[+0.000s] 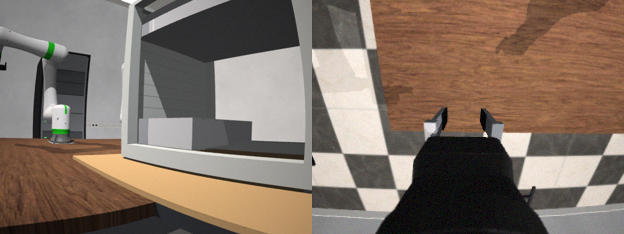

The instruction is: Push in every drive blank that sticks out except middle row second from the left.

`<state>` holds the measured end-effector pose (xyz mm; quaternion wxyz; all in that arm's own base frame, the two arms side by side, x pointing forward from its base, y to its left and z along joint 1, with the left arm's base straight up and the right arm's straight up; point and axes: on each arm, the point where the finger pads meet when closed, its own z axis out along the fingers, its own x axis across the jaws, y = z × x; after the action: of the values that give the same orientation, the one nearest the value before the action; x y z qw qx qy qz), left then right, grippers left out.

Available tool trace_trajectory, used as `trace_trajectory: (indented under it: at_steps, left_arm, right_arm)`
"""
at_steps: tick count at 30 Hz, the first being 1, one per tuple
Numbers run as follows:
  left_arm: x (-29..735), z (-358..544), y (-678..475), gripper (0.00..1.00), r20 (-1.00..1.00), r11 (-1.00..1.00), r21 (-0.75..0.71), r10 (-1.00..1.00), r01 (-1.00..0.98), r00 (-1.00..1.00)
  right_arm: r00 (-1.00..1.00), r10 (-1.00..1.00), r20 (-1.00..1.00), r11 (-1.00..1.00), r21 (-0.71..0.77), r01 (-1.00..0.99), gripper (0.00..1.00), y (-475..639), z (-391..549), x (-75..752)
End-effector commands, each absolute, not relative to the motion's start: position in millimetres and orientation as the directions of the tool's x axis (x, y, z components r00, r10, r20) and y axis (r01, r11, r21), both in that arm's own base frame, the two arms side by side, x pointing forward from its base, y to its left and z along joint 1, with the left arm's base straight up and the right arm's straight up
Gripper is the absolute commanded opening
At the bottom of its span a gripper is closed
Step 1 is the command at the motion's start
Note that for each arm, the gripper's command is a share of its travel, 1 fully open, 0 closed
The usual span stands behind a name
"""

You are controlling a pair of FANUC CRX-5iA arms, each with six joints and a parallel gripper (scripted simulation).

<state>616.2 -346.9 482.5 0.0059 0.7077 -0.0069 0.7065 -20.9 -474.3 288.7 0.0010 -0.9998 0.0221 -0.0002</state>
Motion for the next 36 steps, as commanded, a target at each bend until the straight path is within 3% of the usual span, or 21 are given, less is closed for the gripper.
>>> trace_trajectory:
  at_steps: [1,36]
  left_arm:
    - [619.1,484.0,-346.8,0.00,1.000,-1.000,0.000,0.000,-0.018,0.000]
    - [625.6,484.0,-346.9,0.00,1.000,-1.000,0.000,0.000,-0.018,0.000]
  right_arm:
    - [0.999,-0.044,0.000,-0.999,0.000,-0.044,1.00,-474.5,289.7,-21.1]
    - [0.999,-0.044,0.000,-0.999,0.000,-0.044,1.00,-474.5,289.7,-21.1]
